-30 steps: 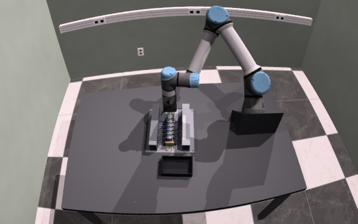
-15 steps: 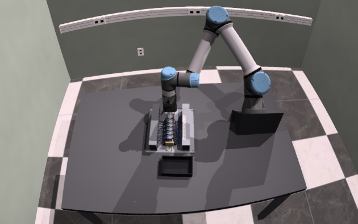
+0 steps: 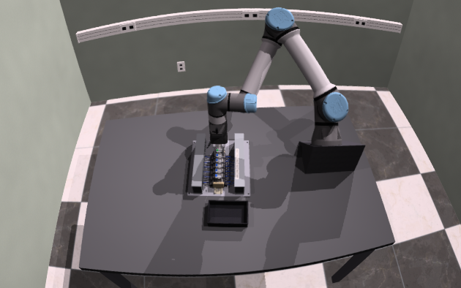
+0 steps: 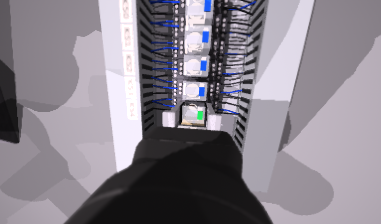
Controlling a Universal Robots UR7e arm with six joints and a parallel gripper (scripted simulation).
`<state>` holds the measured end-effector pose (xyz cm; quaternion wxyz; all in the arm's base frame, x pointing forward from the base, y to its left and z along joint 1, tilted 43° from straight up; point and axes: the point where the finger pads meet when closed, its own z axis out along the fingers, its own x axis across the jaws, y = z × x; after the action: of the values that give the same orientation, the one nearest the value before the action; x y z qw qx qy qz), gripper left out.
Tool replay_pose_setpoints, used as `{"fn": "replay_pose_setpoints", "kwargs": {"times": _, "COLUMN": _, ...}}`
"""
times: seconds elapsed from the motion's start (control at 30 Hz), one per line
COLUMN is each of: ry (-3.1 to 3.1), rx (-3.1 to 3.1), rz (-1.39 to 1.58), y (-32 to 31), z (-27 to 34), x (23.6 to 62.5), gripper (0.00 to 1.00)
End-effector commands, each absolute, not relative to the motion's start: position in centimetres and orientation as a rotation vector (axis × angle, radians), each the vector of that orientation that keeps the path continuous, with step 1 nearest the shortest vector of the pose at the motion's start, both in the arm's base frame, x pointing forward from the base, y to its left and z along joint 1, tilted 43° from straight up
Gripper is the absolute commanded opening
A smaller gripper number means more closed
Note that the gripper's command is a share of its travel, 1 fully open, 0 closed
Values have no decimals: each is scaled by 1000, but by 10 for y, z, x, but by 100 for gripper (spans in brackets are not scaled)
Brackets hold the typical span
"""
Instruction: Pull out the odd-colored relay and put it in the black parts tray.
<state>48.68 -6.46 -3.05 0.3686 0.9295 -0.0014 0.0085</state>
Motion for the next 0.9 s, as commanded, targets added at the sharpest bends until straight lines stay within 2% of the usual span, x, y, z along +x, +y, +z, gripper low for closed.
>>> {"fn": "replay_pose_setpoints", "kwargs": {"times": 0.0, "ry": -3, "rx": 2386, "rz": 23, "y": -64, "z": -30, "x": 487, "gripper": 0}}
{"fn": "replay_pose_setpoints", "kwargs": {"times": 0.87, "ry": 0, "rx": 2386, "rz": 32, "y": -64, "z": -30, "x": 487, "gripper": 0}}
